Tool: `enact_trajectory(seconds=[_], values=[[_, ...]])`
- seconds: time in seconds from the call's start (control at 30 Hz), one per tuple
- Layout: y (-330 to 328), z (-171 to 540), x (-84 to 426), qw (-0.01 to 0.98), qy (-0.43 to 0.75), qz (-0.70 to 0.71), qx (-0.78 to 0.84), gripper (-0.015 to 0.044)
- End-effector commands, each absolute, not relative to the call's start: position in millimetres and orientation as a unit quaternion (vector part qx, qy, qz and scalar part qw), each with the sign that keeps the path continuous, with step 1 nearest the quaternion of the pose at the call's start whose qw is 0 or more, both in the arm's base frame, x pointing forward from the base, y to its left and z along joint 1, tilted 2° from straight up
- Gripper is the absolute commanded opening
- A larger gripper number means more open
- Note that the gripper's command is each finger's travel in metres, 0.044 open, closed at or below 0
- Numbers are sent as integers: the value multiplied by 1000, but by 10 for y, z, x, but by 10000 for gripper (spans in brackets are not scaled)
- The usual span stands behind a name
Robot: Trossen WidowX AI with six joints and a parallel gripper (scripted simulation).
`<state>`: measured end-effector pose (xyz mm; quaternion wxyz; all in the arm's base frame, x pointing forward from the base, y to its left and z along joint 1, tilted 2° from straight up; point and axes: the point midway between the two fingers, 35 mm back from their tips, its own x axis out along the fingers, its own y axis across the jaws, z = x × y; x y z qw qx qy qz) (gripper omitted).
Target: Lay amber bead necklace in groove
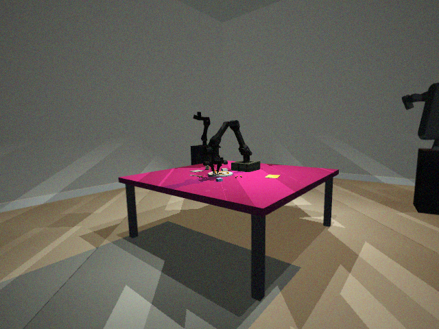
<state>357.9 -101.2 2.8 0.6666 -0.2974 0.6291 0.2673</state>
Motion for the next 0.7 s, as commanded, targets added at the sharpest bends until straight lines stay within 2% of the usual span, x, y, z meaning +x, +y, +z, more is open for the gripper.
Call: enact_trajectory(seconds=[0.0, 0.13, 0.67], values=[[-1012, 28, 3579, 667, 629, 267, -297, 94], [-1012, 28, 3579, 667, 629, 267, -297, 0], [-1012, 28, 3579, 667, 629, 267, -297, 0]])
